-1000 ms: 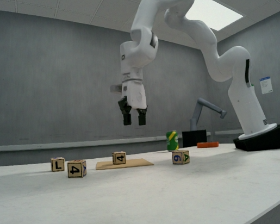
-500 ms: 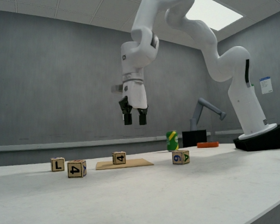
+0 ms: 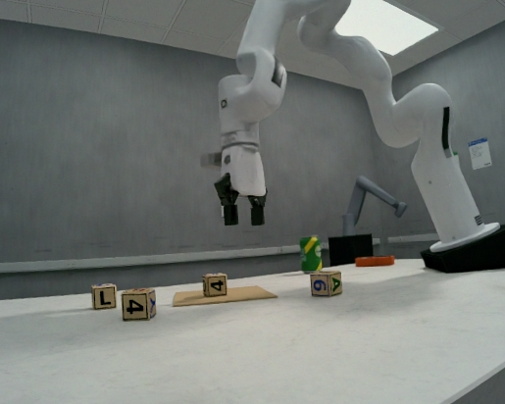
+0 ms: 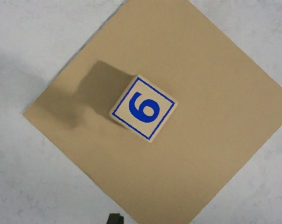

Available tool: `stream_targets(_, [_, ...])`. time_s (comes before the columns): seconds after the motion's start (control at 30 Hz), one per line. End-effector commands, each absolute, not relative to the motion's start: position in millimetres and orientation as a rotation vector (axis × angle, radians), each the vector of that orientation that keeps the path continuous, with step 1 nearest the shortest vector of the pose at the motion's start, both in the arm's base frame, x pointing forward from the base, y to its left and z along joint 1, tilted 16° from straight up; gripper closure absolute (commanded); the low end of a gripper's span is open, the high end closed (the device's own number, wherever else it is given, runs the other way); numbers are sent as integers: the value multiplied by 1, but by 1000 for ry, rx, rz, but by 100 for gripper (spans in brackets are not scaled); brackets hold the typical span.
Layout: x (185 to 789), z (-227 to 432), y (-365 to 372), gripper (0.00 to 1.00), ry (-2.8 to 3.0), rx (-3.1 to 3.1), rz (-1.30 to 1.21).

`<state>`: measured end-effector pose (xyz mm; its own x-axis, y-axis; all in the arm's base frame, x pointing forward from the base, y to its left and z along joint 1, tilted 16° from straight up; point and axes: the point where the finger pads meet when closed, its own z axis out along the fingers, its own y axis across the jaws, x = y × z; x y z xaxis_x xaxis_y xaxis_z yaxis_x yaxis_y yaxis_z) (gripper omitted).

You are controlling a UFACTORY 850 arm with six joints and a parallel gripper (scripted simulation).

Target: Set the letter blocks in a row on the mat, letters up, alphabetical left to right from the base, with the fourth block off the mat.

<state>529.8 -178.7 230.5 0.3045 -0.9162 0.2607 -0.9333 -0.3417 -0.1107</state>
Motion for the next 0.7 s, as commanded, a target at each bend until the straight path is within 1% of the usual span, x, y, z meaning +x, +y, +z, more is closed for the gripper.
stream_targets(0.0, [530,231,-179,0,-1766,2487,434])
stream_targets(0.53, [531,232,-179,0,-1766,2487,434])
stream_targets(0.6, [538,234,-181,0,-1765,2485,435])
stream_targets(0.67, [560,240,-187,0,-1765,2480,438])
